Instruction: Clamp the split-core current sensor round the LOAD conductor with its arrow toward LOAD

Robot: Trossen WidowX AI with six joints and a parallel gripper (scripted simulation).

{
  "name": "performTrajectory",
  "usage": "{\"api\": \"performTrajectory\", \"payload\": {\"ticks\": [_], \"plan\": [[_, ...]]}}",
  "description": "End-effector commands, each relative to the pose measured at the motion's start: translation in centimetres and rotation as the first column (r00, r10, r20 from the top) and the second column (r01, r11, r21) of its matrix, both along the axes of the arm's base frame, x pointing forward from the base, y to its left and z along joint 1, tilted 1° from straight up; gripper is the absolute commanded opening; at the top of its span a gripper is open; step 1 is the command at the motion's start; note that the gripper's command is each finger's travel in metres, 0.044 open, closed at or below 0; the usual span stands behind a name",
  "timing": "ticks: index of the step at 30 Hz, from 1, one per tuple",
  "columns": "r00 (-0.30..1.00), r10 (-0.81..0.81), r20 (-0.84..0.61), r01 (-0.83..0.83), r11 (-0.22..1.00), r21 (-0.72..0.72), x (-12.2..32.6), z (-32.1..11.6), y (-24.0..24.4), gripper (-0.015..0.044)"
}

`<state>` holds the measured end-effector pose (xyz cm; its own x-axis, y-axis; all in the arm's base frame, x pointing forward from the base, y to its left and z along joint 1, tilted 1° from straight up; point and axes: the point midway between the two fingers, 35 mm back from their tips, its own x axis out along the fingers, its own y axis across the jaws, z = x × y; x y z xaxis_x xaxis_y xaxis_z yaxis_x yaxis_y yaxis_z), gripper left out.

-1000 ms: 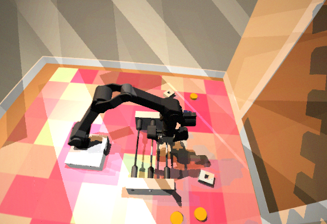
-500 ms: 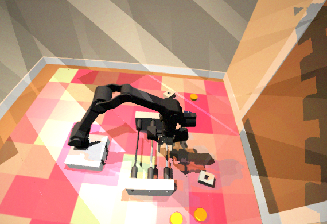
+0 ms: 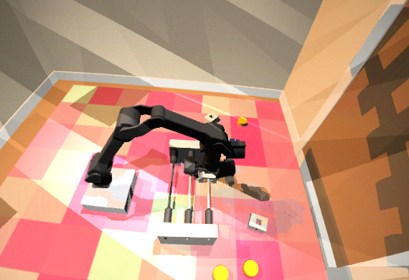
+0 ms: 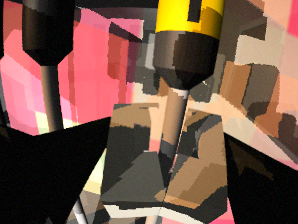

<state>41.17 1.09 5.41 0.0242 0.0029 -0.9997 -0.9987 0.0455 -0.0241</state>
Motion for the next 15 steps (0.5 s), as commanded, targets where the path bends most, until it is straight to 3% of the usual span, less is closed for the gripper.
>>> {"api": "performTrajectory", "payload": {"ticks": [1, 15], "plan": [[1.0, 0.0, 0.0, 0.0, 1.0, 0.0, 0.0, 0.0, 0.0, 0.0079], [1.0, -0.001, -0.016, 0.001, 1.0, 0.0, 0.08, 0.15, -0.04, 0.044]]}}
